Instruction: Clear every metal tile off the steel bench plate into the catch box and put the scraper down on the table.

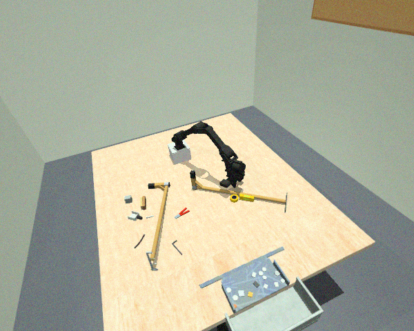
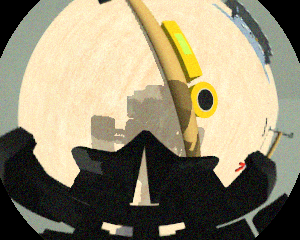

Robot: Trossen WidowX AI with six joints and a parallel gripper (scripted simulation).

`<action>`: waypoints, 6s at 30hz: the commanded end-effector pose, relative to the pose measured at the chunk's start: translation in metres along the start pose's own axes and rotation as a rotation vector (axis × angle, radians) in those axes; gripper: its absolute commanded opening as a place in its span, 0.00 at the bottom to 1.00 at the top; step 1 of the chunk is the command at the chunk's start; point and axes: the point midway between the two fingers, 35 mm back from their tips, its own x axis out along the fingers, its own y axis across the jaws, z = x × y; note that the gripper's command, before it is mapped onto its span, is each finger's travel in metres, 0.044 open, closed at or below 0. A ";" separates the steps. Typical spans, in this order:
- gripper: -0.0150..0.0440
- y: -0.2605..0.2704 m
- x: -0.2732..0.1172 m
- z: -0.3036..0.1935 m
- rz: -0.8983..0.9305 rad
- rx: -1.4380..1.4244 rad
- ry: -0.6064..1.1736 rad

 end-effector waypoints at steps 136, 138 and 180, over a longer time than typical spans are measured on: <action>0.25 -0.058 -0.124 0.063 -0.028 0.040 -0.160; 0.25 -0.054 -0.131 0.063 -0.029 0.050 -0.173; 0.25 -0.043 -0.064 0.054 -0.030 0.078 -0.211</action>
